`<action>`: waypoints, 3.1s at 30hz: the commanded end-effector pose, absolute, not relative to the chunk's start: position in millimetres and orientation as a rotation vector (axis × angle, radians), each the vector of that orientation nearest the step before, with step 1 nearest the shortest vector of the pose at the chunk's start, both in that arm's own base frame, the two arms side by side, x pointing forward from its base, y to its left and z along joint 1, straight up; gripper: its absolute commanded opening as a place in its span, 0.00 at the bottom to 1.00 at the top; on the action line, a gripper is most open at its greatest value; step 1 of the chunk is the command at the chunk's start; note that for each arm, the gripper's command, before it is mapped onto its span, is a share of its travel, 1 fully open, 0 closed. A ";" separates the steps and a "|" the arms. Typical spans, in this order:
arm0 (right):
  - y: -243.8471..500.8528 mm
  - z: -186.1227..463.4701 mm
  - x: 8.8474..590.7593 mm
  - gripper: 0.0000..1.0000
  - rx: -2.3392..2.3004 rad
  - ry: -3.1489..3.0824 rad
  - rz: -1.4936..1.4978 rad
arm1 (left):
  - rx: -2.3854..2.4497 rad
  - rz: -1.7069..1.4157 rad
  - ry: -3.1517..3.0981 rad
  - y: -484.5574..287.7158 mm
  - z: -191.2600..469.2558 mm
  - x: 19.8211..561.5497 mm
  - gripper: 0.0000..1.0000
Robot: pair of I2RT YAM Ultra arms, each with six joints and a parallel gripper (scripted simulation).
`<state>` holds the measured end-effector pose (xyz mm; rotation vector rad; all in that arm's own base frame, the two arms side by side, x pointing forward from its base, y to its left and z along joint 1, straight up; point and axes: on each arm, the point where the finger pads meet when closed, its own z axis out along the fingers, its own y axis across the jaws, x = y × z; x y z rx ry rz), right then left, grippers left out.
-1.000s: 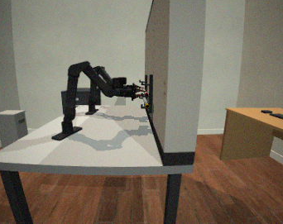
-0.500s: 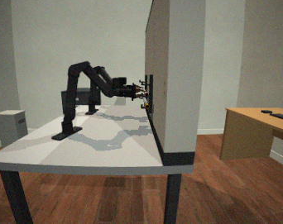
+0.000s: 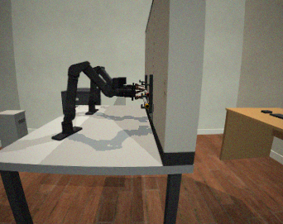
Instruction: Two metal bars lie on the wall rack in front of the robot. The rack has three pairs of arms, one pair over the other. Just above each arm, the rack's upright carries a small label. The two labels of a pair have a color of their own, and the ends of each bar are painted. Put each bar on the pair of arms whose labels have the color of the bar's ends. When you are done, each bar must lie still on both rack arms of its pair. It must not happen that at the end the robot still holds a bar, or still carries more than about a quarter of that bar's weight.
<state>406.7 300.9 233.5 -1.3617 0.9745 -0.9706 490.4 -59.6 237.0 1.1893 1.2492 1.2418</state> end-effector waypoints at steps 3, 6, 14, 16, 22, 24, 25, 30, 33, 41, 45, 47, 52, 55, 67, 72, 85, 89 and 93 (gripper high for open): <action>299.4 236.2 407.6 0.47 -1.344 0.969 -0.969 | 1.184 1.249 1.249 -55.7 236.2 490.8 0.47; 299.4 236.2 407.6 0.51 -1.344 0.969 -0.969 | 1.184 1.249 1.249 -55.7 236.2 490.8 0.51; 299.4 236.2 407.6 0.62 -1.344 0.969 -0.969 | 1.184 1.249 1.249 -55.7 236.2 490.8 0.63; 299.4 236.2 407.6 0.64 -1.344 0.969 -0.969 | 1.184 1.249 1.249 -55.7 236.2 490.8 0.64; 297.5 236.2 402.0 0.64 -1.344 0.969 -0.969 | 1.184 1.249 1.249 -56.0 236.3 484.9 0.64; 296.8 236.2 399.7 0.64 -1.344 0.969 -0.969 | 1.184 1.249 1.249 -56.2 236.3 482.5 0.64; 296.4 236.2 398.6 0.64 -1.344 0.969 -0.969 | 1.184 1.249 1.249 -56.2 236.3 481.3 0.64; 294.5 236.2 393.0 0.64 -1.344 0.969 -0.969 | 1.184 1.249 1.249 -56.6 236.3 475.4 0.64; 293.8 236.2 390.7 0.64 -1.344 0.969 -0.969 | 1.184 1.249 1.249 -56.7 236.3 473.0 0.64; 291.2 236.3 382.8 0.64 -1.344 0.969 -0.969 | 1.184 1.248 1.249 -57.3 236.3 464.7 0.64; 289.7 236.3 378.3 0.64 -1.344 0.969 -0.969 | 1.184 1.248 1.249 -57.5 236.3 459.9 0.64; 288.9 236.3 376.0 0.64 -1.344 0.969 -0.969 | 1.184 1.248 1.249 -57.6 236.3 457.6 0.64; 287.8 236.3 372.6 0.64 -1.344 0.969 -0.969 | 1.184 1.249 1.249 -57.6 236.3 454.0 0.64; 286.7 236.3 369.3 0.64 -1.344 0.969 -0.969 | 1.184 1.249 1.249 -57.8 236.3 450.4 0.64; 282.6 236.3 356.9 0.64 -1.344 0.969 -0.969 | 1.184 1.249 1.249 -58.5 236.3 437.4 0.64; 281.1 236.4 352.3 0.64 -1.344 0.969 -0.969 | 1.184 1.249 1.249 -58.7 236.4 432.6 0.64; 277.0 236.4 339.9 0.64 -1.344 0.969 -0.969 | 1.184 1.249 1.249 -59.4 236.4 419.6 0.64; 276.8 236.4 339.3 0.66 -1.344 0.969 -0.969 | 1.183 1.249 1.249 -59.4 236.4 418.9 0.66; 276.6 236.4 338.6 0.68 -1.344 0.969 -0.969 | 1.183 1.249 1.249 -59.4 236.4 418.2 0.69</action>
